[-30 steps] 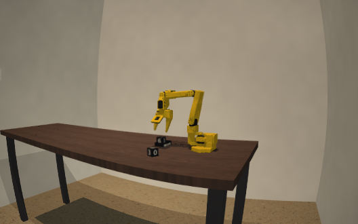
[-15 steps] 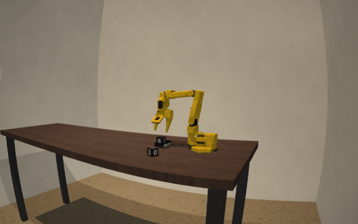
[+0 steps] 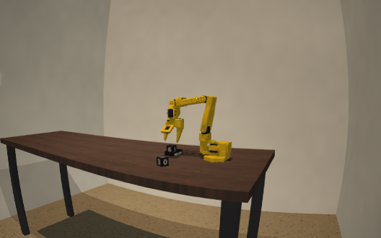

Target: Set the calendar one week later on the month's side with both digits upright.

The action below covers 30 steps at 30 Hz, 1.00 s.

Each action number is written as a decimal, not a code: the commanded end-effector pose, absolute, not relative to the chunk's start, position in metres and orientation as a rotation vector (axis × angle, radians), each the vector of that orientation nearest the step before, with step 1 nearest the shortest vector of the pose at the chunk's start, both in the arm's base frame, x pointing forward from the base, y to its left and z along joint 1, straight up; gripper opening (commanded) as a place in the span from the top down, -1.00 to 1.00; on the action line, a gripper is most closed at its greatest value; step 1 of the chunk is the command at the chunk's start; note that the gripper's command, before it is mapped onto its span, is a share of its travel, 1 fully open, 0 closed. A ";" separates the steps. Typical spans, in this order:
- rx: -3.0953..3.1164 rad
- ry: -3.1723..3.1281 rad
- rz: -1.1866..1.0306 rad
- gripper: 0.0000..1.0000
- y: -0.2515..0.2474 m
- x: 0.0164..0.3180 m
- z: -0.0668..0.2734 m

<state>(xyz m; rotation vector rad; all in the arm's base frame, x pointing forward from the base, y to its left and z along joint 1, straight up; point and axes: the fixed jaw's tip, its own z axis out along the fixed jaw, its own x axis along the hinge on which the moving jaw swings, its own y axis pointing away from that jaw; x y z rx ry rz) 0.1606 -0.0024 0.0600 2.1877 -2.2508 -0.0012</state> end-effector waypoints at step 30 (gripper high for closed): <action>2.176 -2.282 0.019 0.30 -0.004 0.162 0.029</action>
